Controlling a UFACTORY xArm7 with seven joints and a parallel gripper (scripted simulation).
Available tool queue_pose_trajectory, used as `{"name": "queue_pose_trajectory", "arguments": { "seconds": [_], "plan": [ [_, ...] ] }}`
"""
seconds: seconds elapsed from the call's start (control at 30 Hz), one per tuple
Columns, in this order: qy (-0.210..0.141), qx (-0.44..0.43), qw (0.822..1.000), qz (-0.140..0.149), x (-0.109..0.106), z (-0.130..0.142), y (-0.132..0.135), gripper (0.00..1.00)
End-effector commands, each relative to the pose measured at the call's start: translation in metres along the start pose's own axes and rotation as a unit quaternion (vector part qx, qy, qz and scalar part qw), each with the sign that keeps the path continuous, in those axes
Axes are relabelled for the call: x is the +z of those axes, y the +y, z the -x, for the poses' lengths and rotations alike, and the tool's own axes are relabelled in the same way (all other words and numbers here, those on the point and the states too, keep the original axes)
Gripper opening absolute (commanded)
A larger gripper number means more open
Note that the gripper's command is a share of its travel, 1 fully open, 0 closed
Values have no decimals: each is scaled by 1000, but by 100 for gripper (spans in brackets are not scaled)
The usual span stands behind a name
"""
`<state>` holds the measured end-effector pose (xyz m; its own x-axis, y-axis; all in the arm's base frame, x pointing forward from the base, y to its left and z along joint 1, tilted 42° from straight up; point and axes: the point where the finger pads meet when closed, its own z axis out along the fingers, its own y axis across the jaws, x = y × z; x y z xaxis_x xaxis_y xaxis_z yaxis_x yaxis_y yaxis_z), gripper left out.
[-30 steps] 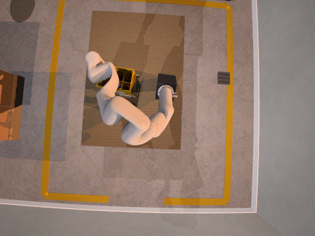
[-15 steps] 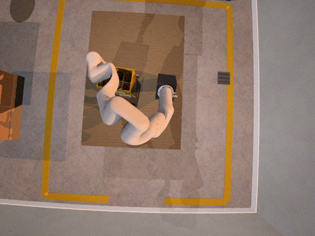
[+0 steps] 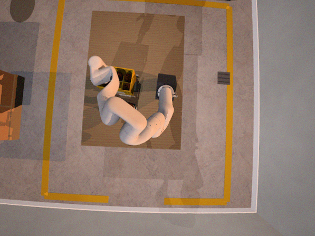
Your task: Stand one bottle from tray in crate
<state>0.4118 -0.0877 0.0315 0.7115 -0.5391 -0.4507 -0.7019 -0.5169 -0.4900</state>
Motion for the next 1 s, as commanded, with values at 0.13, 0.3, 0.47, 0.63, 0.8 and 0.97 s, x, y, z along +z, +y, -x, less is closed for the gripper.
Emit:
{"name": "queue_pose_trajectory", "arguments": {
  "seconds": [0.13, 0.3, 0.47, 0.63, 0.8, 0.97],
  "plan": [
    [3, 0, 1000, -1, 4, -1, -1, 0],
    [3, 0, 1000, -1, 5, -1, -1, 0],
    [3, 0, 1000, -1, 6, -1, -1, 0],
    [3, 0, 1000, -1, 6, -1, -1, 0],
    [3, 0, 1000, -1, 6, -1, -1, 0],
    [3, 0, 1000, -1, 6, -1, -1, 0]
  ]
}}
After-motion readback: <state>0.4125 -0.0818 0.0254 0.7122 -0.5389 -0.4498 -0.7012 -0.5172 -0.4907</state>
